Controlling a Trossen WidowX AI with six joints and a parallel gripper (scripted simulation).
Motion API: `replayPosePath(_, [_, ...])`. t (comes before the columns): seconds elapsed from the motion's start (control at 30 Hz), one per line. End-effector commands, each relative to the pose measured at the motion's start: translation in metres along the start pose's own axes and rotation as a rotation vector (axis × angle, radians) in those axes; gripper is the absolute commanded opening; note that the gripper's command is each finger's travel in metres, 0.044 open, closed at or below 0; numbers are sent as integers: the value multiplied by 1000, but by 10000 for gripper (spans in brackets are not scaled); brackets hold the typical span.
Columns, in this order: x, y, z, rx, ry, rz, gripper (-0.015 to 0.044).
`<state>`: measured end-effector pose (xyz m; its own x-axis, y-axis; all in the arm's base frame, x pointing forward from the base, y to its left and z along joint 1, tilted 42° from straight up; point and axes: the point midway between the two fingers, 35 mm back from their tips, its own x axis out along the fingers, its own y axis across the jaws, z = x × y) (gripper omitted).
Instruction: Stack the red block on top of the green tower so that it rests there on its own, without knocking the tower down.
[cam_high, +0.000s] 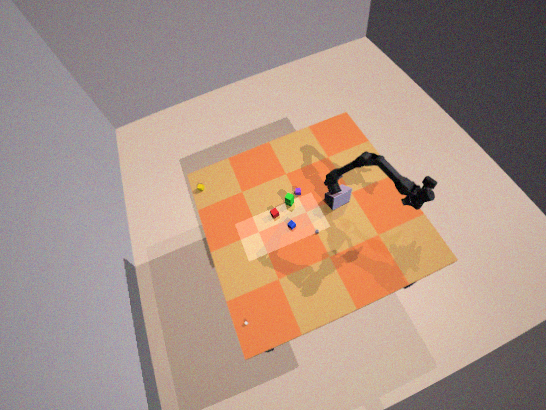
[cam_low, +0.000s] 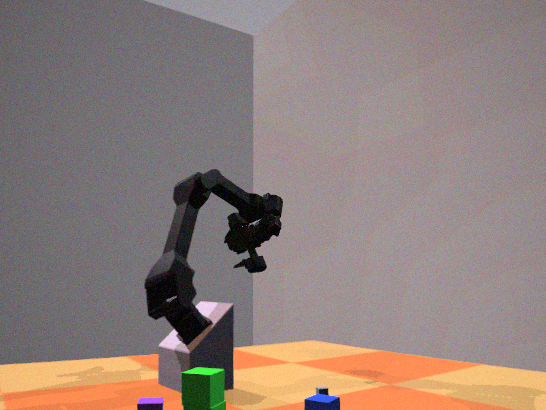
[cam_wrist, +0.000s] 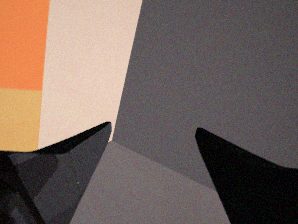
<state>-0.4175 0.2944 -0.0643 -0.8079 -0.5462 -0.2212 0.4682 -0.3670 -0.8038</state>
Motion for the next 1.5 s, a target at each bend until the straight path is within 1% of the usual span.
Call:
replayPosePath(0.0, [-2, 0, -1, 6, 7, 1, 426])
replayPosePath(0.03, [-8, 0, -4, 26, 28, 3, 440])
replayPosePath(0.07, [-19, -1, -9, 58, 63, 5, 440])
replayPosePath(0.4, [-157, 11, -47, 482, 466, -22, 440])
replayPosePath(0.57, [-229, 27, -51, 714, 651, -76, 440])
replayPosePath(0.73, [-300, 49, -43, 950, 829, -153, 440])
replayPosePath(0.93, [-382, 83, -18, 1238, 1031, -274, 440])
replayPosePath(1.13, [-455, 122, 24, 1525, 1221, -424, 440])
replayPosePath(1.3, [-506, 156, 70, 1762, 1369, -571, 440])
replayPosePath(1.47, [-547, 191, 123, 1994, 1493, -765, 440])
